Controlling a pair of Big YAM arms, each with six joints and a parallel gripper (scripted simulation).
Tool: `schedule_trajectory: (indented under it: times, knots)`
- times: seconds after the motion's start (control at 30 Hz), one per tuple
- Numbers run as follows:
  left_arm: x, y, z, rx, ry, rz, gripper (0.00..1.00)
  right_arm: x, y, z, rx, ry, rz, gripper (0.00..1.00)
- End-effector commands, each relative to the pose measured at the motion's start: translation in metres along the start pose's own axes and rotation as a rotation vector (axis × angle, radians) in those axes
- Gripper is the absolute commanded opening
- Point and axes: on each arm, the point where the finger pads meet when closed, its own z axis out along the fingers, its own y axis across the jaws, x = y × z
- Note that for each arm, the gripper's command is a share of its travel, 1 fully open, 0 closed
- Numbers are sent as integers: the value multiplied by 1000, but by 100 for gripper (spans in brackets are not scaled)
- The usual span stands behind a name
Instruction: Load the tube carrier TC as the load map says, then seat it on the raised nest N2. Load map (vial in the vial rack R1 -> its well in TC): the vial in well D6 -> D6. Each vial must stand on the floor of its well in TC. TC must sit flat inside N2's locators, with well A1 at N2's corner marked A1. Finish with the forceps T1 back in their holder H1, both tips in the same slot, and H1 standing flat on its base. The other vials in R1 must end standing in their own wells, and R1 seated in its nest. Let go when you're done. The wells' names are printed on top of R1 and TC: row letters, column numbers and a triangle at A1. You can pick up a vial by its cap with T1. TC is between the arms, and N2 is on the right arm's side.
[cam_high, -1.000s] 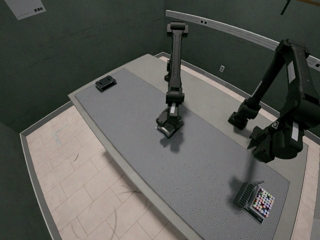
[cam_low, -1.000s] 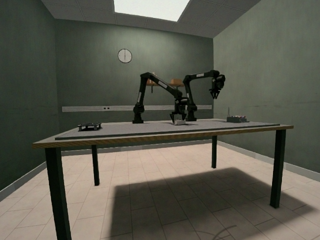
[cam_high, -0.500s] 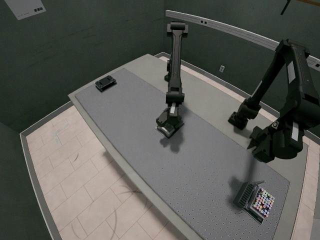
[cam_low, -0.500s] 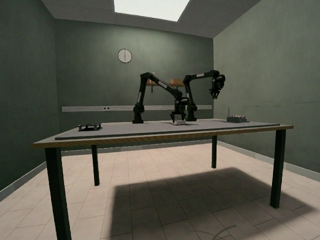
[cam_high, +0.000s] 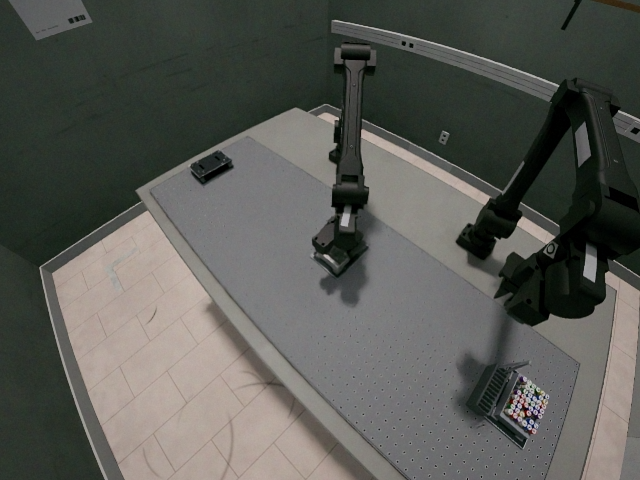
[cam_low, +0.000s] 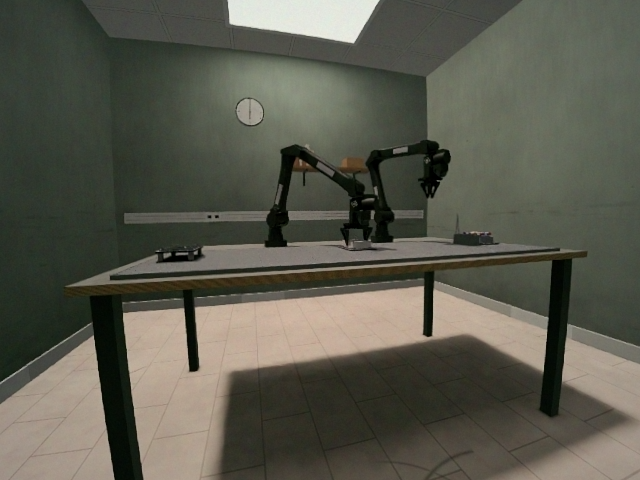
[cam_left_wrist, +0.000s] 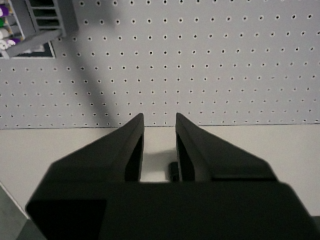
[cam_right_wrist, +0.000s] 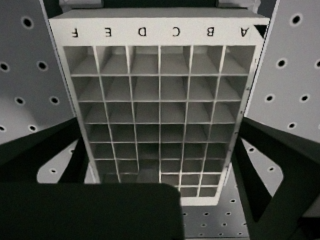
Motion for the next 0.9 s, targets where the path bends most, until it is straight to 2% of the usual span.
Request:
schedule_trajectory:
  times: [0.0, 0.07, 0.13, 0.63, 0.7, 0.87]
  knots:
    - [-8, 3, -12, -8, -29, -17, 24, -11, 8, -13, -23, -27, 1, 72]
    - [-8, 3, -12, -8, -29, -17, 24, -11, 8, -13, -23, -27, 1, 66]
    - [-8, 3, -12, -8, -29, -17, 24, -11, 8, -13, -23, -27, 1, 66]
    - [-8, 3, -12, -8, -29, -17, 24, -11, 8, -13, -23, -27, 1, 21]
    - [-8, 3, -12, -8, -29, -17, 24, -11, 8, -13, -23, -27, 1, 21]
    - [-8, 3, -12, -8, -29, -17, 24, -11, 8, -13, -23, -27, 1, 6]
